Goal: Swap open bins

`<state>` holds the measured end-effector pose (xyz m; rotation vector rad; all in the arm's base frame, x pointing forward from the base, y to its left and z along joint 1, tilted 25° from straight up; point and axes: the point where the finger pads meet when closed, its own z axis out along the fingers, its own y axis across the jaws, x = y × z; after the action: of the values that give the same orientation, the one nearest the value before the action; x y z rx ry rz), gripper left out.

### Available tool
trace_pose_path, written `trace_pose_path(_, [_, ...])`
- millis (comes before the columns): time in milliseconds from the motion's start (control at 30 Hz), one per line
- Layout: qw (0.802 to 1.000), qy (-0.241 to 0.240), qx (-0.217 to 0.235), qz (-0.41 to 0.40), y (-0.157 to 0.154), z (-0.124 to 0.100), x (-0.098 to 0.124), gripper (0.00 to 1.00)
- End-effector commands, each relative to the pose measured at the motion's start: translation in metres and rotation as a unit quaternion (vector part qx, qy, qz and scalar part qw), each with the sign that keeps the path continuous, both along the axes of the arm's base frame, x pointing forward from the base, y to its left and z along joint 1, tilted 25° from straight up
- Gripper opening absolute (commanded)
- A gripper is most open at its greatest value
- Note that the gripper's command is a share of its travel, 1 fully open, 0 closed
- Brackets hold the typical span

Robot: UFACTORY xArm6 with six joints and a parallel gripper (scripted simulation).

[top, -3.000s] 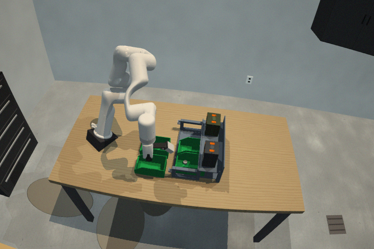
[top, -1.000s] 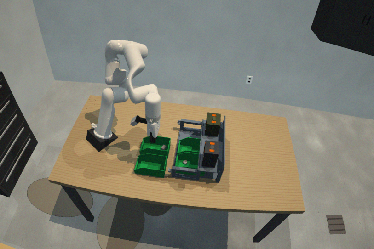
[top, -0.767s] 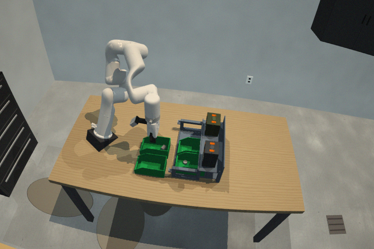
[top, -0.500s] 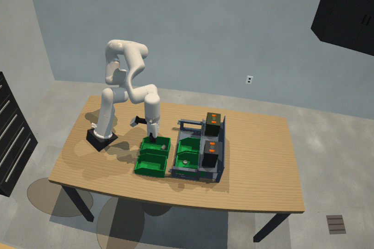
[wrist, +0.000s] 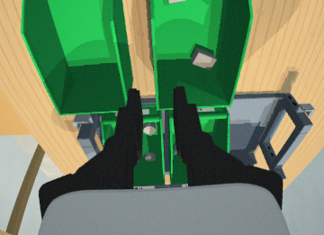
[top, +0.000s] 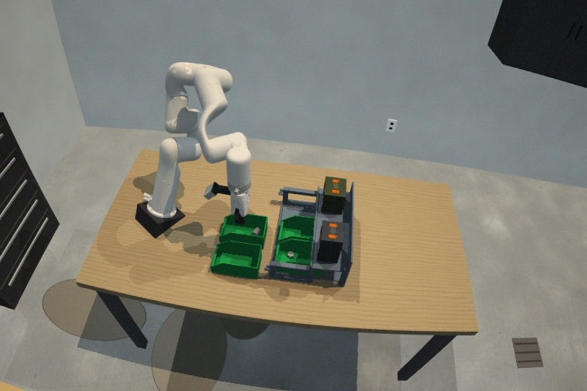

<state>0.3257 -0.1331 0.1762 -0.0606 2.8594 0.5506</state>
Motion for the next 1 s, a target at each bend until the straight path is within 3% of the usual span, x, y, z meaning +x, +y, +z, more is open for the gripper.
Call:
trace_pose_path(0, [1.0,-0.001,-0.001,0.0,-0.001,0.001,0.001,0.26])
trace_pose_path(467, [1.0,-0.002,-0.001,0.0,0.001,-0.003,0.002,0.26])
trace_pose_path(967, [1.0,-0.002,-0.001,0.0,0.01,-0.026,0.007,0.26])
